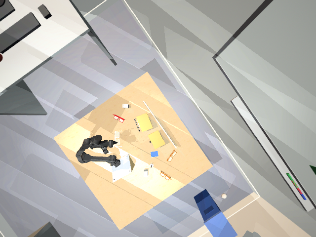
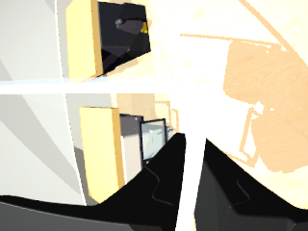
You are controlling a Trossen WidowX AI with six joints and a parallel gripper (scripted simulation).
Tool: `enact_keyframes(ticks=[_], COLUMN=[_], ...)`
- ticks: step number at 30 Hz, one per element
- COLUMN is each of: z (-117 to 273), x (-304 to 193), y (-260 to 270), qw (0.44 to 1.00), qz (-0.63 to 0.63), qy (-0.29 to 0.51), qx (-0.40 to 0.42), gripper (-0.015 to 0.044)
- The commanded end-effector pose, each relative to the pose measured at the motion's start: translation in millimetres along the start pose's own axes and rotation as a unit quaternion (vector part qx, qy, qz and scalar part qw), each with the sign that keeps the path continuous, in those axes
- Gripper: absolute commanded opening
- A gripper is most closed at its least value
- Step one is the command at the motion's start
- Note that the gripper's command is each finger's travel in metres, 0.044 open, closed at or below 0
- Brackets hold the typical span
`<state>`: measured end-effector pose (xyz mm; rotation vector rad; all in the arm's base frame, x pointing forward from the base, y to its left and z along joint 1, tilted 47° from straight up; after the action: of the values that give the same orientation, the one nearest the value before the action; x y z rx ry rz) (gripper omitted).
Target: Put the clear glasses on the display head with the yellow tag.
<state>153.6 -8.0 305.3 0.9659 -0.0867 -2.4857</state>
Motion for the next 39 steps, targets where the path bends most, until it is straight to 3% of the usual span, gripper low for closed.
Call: enact_keyframes(ticks=[1, 20, 39], z=[-10, -72, -129], x=[-1, 12, 46], y=[8, 46, 78], qw=[1.0, 0.982, 0.949], qz=[0.019, 0.096, 0.144], qy=[-0.016, -0.079, -0.071], qx=[-0.017, -0.14, -0.27], gripper=[0.0, 0.0, 0.0])
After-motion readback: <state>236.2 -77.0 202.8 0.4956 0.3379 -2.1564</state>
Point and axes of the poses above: the point midway between the two fingers, 35 mm back from their tips, its own z axis back along the fingers, its own y axis across the jaws, x = y × z, the point moved 2 cm from there along z, back along the fingers, and after that the axes turned 14 degrees about -z, right-handed, at the moved point
